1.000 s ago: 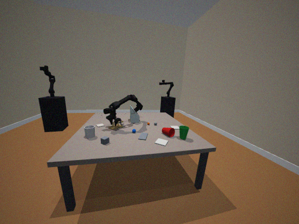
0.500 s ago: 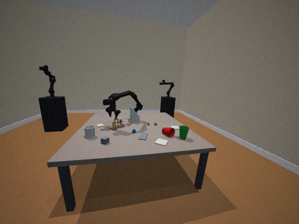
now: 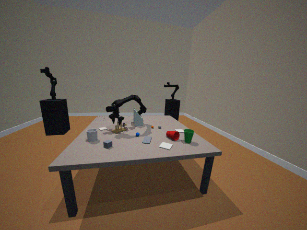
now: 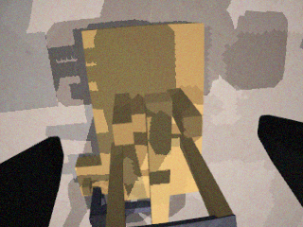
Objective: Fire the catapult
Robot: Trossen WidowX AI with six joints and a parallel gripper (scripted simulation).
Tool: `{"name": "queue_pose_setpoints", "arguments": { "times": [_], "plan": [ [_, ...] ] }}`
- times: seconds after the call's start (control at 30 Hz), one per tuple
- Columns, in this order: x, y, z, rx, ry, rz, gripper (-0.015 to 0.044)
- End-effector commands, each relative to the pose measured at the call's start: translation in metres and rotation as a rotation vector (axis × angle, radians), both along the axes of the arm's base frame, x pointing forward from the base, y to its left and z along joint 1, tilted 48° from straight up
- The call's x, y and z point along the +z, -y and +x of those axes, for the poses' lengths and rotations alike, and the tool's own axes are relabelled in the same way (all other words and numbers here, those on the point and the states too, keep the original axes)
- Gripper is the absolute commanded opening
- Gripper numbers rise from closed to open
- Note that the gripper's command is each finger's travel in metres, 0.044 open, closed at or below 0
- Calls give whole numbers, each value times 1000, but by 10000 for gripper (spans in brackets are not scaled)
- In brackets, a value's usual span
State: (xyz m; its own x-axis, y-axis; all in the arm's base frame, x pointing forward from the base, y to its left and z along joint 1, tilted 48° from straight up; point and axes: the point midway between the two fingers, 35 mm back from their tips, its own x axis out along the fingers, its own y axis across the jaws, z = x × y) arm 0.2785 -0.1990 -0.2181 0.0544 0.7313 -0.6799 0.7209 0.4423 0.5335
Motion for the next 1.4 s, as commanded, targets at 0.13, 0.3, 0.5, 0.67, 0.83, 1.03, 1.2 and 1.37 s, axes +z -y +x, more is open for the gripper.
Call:
{"name": "queue_pose_setpoints", "arguments": {
  "times": [0.13,0.3,0.5,0.67,0.83,1.03,1.2,1.37],
  "plan": [
    [-7,-6,1,-12,3,0,440],
    [-13,-12,2,-12,3,0,440],
    [-20,-19,2,-12,4,0,440],
    [-25,-26,3,-12,4,1,440],
    [-30,-32,3,-12,4,1,440],
    [-37,-39,4,-12,4,2,440],
    [-39,-42,4,-12,4,2,440],
    [-37,-39,5,-5,7,-3,335]
  ]
}}
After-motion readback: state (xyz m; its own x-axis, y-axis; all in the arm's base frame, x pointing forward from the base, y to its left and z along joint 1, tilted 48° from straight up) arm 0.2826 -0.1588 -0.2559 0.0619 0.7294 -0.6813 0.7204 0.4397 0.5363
